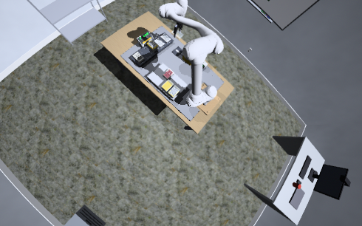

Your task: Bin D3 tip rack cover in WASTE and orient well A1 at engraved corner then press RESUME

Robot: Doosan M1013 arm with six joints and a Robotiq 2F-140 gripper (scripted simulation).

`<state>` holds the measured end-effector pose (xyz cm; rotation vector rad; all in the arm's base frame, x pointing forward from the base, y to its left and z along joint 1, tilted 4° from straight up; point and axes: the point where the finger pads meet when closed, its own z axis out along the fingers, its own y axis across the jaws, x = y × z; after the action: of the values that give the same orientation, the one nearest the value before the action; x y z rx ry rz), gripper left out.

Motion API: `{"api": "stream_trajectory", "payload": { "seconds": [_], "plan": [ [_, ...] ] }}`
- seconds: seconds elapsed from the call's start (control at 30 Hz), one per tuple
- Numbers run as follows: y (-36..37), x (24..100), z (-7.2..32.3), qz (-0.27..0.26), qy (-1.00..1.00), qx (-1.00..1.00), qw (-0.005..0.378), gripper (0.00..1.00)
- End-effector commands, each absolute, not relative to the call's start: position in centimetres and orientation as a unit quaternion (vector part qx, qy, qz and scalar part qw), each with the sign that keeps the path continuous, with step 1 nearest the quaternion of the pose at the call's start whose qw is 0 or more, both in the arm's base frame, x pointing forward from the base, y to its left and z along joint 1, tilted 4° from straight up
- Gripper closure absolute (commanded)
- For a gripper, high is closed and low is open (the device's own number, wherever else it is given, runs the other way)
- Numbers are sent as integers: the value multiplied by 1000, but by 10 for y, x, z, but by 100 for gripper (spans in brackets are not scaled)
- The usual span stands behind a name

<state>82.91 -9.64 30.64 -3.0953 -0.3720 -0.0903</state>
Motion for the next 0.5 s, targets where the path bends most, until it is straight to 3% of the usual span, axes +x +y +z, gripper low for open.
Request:
{"api": "stream_trajectory", "payload": {
  "seconds": [0.0, 0.47],
  "plan": [
    [-103, 811, 311, -31, -115, -993, 13, 100],
    [-115, 752, 307, -31, -115, -993, 13, 100]
  ]
}}
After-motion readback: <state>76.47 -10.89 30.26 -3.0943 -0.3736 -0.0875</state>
